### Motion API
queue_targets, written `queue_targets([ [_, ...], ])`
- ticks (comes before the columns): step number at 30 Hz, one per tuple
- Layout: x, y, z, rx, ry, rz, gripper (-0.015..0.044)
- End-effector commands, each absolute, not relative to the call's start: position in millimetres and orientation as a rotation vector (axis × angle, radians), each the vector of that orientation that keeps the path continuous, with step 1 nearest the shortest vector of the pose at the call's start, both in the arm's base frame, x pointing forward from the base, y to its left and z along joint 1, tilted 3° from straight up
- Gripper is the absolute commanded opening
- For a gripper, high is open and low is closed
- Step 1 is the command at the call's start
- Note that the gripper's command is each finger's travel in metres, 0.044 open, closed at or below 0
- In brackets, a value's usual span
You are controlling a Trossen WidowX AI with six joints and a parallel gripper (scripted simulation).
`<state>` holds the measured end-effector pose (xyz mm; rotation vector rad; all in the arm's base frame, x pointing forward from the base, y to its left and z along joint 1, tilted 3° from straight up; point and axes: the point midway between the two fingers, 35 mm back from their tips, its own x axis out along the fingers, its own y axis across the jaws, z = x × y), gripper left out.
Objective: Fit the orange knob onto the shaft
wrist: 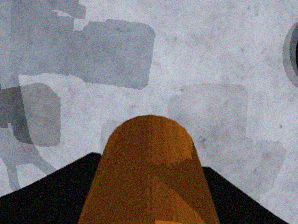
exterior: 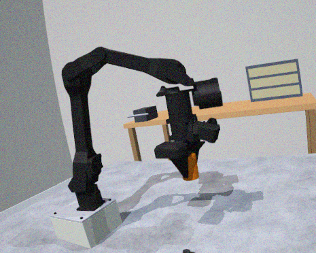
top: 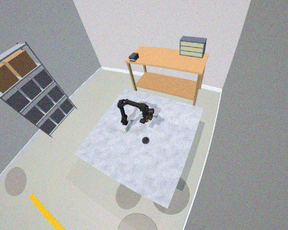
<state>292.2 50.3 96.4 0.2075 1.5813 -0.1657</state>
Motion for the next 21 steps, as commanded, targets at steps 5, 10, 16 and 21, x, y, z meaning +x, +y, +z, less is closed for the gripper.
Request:
queue_targets([
  [5, 298.9, 30.1, 93.1, 0.219, 1.577, -0.192, 0.0000],
  [10, 304.3, 16.4, 89.3, 0.223, 1.575, -0.198, 0.0000],
  [16, 309.8, -0.3, 84.6, 0.223, 1.574, -0.200, 0.0000],
  [21, 313.7, -14.6, 80.6, 0.219, 1.574, -0.197, 0.0000],
])
